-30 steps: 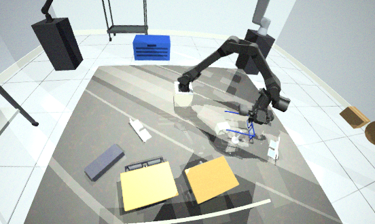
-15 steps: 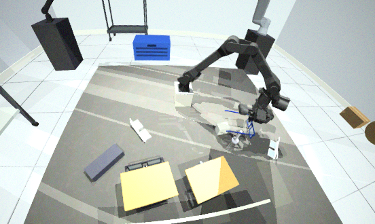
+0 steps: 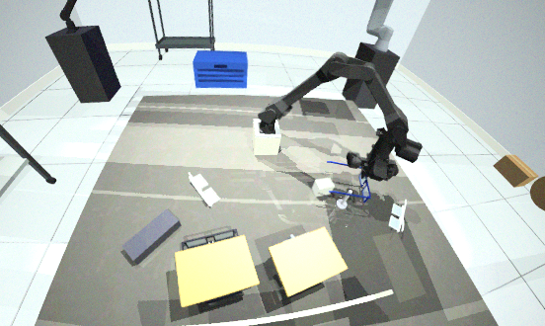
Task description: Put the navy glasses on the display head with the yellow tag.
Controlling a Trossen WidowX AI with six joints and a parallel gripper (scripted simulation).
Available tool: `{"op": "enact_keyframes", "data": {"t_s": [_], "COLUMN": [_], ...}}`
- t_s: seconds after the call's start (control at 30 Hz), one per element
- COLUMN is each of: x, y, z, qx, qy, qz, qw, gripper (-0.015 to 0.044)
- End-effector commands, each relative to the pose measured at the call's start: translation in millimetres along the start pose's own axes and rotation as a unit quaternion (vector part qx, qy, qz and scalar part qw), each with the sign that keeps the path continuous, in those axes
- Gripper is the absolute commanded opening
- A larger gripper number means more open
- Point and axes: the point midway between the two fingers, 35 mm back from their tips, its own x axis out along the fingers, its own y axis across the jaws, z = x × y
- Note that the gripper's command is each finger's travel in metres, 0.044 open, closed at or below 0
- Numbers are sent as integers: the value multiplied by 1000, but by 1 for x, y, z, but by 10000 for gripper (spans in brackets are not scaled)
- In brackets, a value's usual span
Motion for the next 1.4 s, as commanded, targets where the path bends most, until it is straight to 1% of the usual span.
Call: {"op": "enact_keyframes", "data": {"t_s": [0.0, 0.13, 0.4, 0.53, 0.67, 1.03, 1.37], "x": [0, -11, -59, -60, -61, -64, -66], "y": [0, 1, 0, -2, -16, -72, -130], "z": [4, 5, 9, 12, 28, 80, 114], "qx": [-1, -1, -1, -1, -1, -2, -2], "qy": [0, 0, 0, 0, -1, -3, -4], "qz": [-1, -1, -1, -1, -2, -7, -11], "qw": [1000, 1000, 1000, 1000, 1000, 1000, 1000], "gripper": [0, 0, 0, 0, 0, 0, 0]}}
